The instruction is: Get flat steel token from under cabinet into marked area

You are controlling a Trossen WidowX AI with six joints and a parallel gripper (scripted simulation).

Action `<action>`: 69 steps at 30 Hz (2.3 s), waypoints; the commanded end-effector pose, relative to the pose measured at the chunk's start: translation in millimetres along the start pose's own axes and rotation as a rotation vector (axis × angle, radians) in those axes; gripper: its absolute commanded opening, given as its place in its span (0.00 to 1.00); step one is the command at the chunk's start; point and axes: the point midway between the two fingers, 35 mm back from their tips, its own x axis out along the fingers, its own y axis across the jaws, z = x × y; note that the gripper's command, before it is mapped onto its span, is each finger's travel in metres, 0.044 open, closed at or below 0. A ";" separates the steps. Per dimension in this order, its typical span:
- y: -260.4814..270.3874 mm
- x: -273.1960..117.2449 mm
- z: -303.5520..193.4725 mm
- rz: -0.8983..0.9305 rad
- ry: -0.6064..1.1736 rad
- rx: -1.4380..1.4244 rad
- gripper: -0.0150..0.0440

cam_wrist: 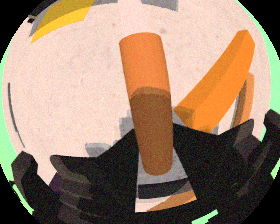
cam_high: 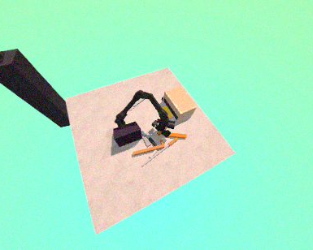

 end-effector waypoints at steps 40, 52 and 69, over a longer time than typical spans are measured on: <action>0.1 -0.9 65.0 0.001 -0.009 -0.005 0.25; 0.4 -1.2 79.6 0.002 -0.010 -0.005 0.25; 1.5 -1.4 98.8 0.002 -0.011 -0.006 0.25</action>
